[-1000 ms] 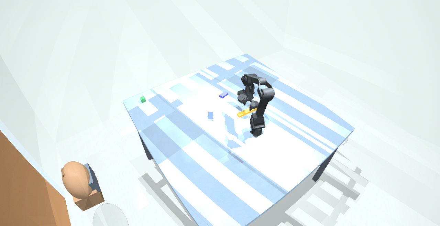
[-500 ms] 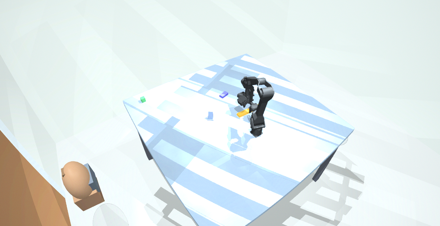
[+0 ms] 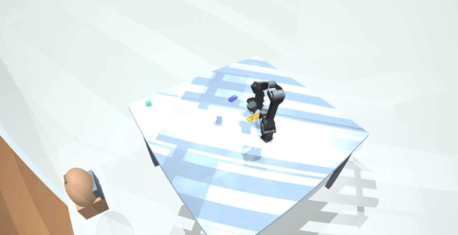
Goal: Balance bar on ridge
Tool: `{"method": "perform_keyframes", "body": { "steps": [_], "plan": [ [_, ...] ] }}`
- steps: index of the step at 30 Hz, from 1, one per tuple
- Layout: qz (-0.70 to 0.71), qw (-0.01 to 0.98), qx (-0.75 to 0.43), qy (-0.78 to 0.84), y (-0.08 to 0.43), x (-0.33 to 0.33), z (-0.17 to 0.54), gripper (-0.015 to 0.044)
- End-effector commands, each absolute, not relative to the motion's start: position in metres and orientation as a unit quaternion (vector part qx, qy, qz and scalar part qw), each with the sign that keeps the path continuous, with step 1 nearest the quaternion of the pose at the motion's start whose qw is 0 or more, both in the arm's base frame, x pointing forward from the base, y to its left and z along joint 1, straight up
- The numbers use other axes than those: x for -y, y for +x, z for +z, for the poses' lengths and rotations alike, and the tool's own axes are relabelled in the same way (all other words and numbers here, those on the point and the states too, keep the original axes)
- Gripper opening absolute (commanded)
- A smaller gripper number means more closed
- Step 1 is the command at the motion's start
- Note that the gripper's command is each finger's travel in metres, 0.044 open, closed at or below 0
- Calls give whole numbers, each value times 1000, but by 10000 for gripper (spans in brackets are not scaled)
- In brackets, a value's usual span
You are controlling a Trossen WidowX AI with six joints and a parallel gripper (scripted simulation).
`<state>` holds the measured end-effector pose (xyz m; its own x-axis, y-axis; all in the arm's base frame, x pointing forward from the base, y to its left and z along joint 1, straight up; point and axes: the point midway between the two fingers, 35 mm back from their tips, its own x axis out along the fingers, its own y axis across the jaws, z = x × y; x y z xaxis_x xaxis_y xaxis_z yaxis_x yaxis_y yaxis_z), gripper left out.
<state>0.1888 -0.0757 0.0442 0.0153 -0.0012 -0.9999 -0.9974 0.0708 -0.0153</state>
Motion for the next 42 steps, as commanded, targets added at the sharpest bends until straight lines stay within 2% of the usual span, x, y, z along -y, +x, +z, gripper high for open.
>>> {"method": "perform_keyframes", "body": {
  "steps": [1, 4, 10, 18, 22, 42],
  "plan": [
    [478, 519, -514, -488, 189, 76, 44, 315],
    [478, 519, -514, -488, 189, 76, 44, 315],
    [478, 521, -514, -486, 189, 76, 44, 157],
    [478, 521, -514, -486, 189, 76, 44, 104],
    [478, 521, -514, -486, 190, 76, 50, 0],
    [478, 520, -514, -487, 194, 78, 101, 0]
  ]
}}
